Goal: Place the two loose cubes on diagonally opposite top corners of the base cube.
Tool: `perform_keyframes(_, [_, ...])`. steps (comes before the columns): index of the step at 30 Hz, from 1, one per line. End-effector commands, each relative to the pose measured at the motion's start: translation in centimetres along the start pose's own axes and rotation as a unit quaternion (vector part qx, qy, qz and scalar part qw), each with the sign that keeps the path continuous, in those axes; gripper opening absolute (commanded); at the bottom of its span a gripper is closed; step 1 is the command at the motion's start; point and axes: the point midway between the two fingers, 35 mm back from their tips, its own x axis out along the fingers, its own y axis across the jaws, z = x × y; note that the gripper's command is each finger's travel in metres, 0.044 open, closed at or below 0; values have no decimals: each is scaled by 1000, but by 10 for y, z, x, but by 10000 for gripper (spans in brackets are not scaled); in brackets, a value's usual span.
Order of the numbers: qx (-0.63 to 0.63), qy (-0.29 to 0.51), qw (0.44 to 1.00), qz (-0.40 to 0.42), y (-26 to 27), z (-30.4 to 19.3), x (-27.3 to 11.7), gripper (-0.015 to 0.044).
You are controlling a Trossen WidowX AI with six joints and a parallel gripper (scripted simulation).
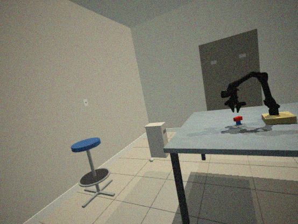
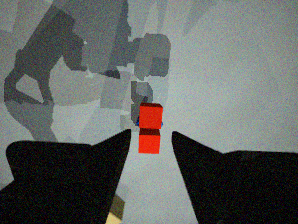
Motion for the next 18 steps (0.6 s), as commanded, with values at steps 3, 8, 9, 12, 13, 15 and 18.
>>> perform_keyframes(3, [0, 0, 1000, 0, 0, 0, -7, 310])
perform_keyframes(8, [0, 0, 1000, 0, 0, 0, -9, 400])
perform_keyframes(9, [0, 0, 1000, 0, 0, 0, -9, 400])
perform_keyframes(12, [-3, 2, 1000, -1, 10, 3, -6, 400])
perform_keyframes(13, [-5, 3, 1000, -2, 17, 6, -6, 400])
perform_keyframes(15, [-10, 3, 1000, -4, 37, 13, -6, 400])
perform_keyframes(18, [-10, 2, 1000, -3, 77, 23, -7, 400])
